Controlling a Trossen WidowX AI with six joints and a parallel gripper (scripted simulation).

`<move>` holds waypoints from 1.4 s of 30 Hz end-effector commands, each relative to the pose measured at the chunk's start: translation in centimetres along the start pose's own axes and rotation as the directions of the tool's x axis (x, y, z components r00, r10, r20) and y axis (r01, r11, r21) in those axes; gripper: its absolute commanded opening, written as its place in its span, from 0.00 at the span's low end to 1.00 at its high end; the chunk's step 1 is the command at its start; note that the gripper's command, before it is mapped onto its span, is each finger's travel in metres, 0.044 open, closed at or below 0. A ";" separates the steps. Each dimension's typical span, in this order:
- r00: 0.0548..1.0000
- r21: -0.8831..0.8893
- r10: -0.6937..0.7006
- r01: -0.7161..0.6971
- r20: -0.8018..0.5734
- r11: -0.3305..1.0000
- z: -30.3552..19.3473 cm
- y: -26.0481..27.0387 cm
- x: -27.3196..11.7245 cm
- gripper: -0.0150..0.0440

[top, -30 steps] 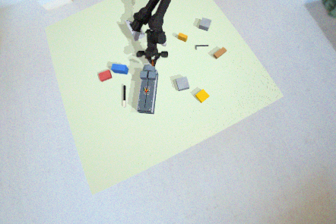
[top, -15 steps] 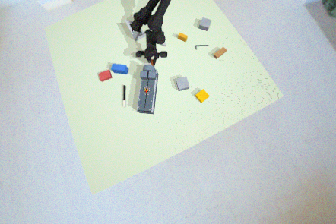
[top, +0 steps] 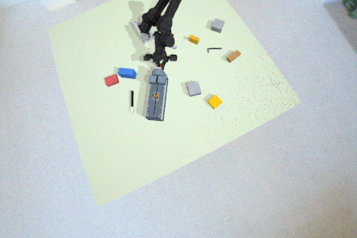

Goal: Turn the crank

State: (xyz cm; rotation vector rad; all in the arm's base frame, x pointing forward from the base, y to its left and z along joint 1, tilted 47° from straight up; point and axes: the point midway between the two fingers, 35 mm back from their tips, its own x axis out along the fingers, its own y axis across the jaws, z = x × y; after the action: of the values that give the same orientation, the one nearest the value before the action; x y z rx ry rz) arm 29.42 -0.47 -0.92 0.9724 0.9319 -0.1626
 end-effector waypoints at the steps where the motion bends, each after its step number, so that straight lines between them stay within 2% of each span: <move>1: 1.000 0.011 -0.025 0.025 0.000 1.000 -0.1 -0.9 0.0 0.25; 42: 1.000 0.010 -0.026 0.026 0.000 1.000 0.8 -2.7 -0.9 0.25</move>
State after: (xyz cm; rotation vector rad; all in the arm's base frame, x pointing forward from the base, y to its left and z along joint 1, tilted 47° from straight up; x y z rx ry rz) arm 28.38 -2.15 -1.68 0.9671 0.9443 -0.1725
